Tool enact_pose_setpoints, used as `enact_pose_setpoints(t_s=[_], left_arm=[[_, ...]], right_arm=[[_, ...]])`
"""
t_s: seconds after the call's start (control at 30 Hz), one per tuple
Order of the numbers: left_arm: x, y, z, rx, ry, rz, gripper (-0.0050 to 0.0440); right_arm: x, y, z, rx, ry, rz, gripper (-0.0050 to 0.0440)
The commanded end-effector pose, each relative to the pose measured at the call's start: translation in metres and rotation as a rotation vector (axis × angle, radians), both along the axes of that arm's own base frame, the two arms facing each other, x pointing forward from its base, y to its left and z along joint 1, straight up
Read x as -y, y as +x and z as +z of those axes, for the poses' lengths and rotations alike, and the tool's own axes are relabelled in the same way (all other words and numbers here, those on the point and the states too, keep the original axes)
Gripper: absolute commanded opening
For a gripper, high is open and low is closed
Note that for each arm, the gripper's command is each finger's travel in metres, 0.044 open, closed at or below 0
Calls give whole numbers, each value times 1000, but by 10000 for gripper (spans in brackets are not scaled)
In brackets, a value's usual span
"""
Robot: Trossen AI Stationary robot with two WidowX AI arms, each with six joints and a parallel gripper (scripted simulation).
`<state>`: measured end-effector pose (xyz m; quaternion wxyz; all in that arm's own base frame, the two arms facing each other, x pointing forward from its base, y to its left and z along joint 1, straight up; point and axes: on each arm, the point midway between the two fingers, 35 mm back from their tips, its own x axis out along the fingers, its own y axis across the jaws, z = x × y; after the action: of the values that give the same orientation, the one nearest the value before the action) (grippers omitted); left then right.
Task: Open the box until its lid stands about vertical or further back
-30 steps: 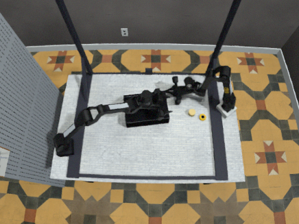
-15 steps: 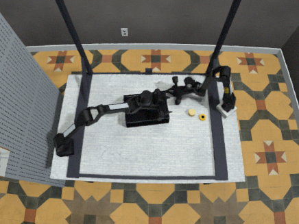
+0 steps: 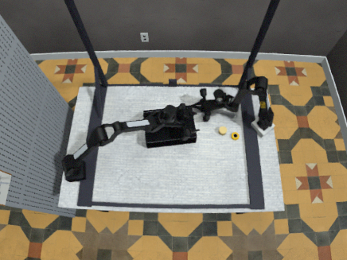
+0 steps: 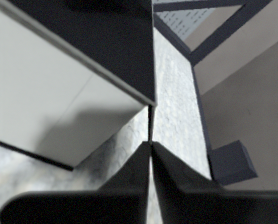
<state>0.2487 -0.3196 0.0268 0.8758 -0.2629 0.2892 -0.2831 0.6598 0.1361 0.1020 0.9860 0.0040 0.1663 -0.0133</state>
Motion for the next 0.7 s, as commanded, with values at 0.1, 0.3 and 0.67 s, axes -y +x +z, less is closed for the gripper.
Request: enact_pose_setpoints(t_s=[0.1,0.3,0.67], left_arm=[[3,1,7,10,-17,0,4],[3,1,7,10,-17,0,4],[3,1,7,10,-17,0,4]], right_arm=[[6,-10,25,-85,228,-66,344],[12,-26,18,-221,414,-161,200],[23,-67,4,-458,665,-385,0]])
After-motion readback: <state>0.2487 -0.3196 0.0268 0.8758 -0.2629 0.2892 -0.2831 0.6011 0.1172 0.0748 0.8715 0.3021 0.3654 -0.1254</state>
